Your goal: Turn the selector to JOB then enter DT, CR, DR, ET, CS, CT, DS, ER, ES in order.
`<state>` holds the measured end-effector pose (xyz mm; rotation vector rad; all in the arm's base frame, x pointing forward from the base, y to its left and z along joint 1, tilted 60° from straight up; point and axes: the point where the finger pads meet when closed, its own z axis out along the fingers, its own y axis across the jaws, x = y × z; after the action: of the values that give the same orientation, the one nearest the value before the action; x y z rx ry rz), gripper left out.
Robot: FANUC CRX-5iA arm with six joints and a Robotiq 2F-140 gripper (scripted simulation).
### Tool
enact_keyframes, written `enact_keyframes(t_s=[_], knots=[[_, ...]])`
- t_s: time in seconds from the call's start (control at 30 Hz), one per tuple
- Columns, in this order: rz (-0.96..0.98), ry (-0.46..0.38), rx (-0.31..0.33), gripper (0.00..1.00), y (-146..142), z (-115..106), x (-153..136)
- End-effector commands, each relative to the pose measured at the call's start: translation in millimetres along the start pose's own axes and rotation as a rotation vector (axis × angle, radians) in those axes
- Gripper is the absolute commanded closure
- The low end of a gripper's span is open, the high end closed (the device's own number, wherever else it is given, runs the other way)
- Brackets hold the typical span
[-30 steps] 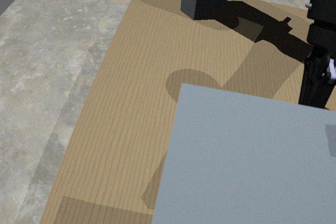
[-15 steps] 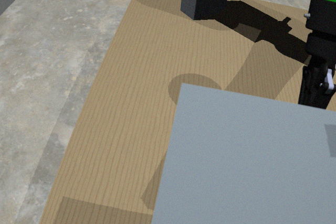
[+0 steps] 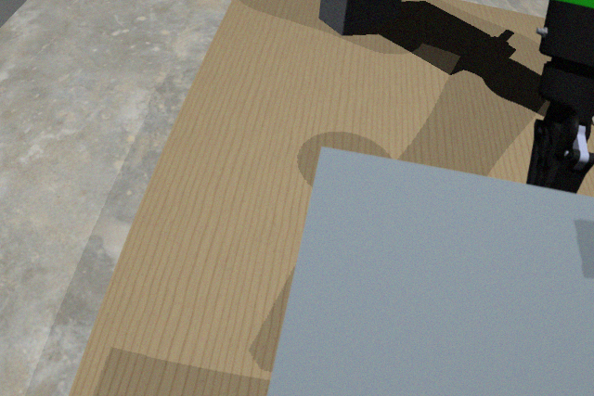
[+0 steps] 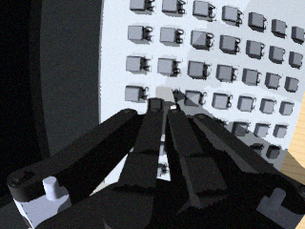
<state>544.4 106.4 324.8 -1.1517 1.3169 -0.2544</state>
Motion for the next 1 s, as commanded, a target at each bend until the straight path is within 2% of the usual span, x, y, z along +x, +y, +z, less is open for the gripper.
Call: enact_keyframes(t_s=[0.0,0.97], knots=[[0.0,0.0,0.0,1.0,-0.2,-0.1,0.1],[0.0,0.0,0.0,1.0,-0.2,6.8,0.1]])
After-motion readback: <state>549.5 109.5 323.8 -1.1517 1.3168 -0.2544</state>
